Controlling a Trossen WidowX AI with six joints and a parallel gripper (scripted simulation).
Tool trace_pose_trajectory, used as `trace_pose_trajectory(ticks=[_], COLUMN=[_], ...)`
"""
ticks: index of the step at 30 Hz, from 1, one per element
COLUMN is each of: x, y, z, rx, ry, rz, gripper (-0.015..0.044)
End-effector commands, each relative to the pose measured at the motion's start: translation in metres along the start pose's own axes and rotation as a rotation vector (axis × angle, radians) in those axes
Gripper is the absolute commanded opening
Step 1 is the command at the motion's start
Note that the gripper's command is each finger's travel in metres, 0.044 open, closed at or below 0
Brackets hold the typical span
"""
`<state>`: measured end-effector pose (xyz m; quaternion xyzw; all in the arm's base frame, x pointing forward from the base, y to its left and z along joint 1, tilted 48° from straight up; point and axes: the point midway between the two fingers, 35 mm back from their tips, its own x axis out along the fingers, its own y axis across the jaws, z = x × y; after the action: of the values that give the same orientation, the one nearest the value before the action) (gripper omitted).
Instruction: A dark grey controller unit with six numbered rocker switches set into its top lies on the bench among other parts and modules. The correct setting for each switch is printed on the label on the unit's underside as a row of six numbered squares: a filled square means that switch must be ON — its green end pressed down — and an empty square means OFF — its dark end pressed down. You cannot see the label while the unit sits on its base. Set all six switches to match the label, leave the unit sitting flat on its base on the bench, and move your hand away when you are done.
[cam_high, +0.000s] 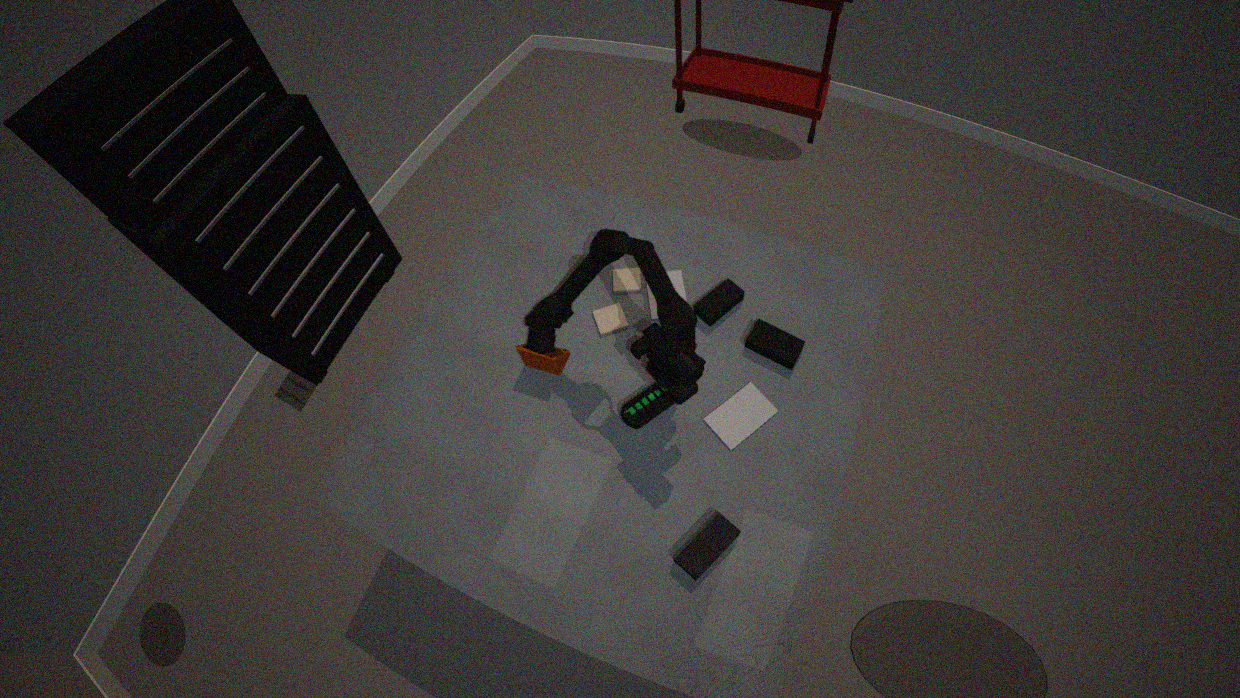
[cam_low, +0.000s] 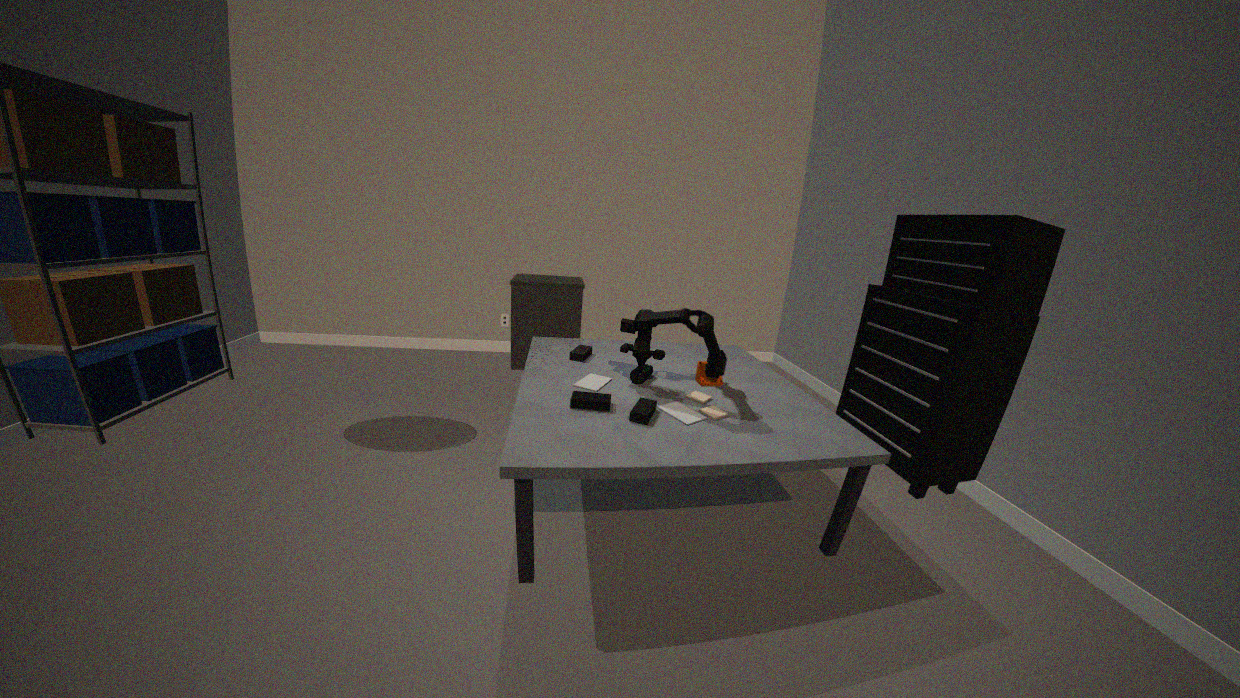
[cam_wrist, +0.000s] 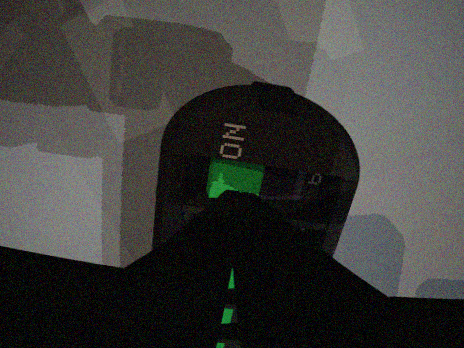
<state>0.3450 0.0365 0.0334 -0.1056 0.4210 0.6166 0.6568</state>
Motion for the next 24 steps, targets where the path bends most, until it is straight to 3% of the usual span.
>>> trace_pose_trajectory(ticks=[1,24], x=[0.008,0.021], y=[0.001,0.002], z=[0.0,0.0], rx=[0.007,0.007], ry=[-0.005,-0.006], rz=[0.004,0.005], gripper=[0.0,0.0])
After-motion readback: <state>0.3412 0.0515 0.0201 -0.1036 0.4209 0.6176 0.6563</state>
